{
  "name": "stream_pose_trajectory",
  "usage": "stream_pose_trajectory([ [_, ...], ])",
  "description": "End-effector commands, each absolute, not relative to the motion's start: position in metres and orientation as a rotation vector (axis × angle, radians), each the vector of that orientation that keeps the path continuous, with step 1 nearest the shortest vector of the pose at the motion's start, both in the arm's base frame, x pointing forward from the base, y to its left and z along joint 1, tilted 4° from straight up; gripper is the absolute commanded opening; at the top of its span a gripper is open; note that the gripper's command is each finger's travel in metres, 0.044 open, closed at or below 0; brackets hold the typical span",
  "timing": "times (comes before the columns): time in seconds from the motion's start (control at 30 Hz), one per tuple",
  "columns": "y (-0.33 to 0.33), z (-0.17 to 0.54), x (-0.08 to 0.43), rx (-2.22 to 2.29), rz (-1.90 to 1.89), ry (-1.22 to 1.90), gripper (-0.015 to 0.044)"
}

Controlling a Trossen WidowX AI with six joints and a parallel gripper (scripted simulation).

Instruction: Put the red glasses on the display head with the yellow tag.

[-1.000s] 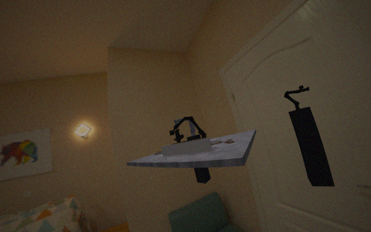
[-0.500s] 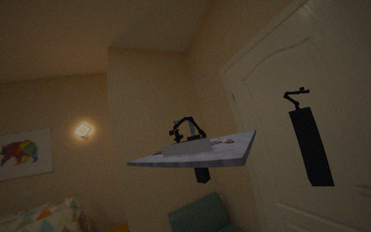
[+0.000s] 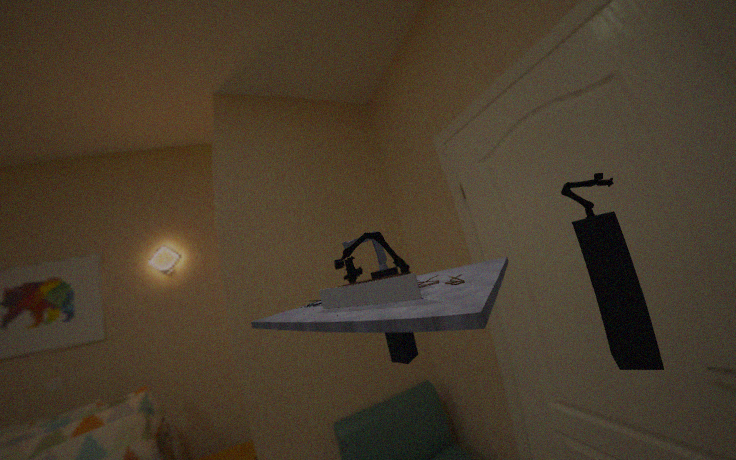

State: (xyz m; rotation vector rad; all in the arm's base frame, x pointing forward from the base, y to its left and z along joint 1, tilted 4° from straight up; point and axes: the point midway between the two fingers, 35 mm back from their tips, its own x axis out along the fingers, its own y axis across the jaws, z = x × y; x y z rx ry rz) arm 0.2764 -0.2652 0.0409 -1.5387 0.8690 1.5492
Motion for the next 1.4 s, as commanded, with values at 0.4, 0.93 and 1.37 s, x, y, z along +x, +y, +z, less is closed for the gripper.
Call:
stream_pose_trajectory([
  [0.4, -0.268, 0.042, 0.277, -1.546, 1.550, 0.873, 0.0000],
  [0.93, -0.264, 0.042, 0.275, -1.546, 1.550, 0.873, 0.0000],
  [1.37, -0.262, 0.084, 0.272, -1.545, 1.550, 0.873, 0.0000],
])
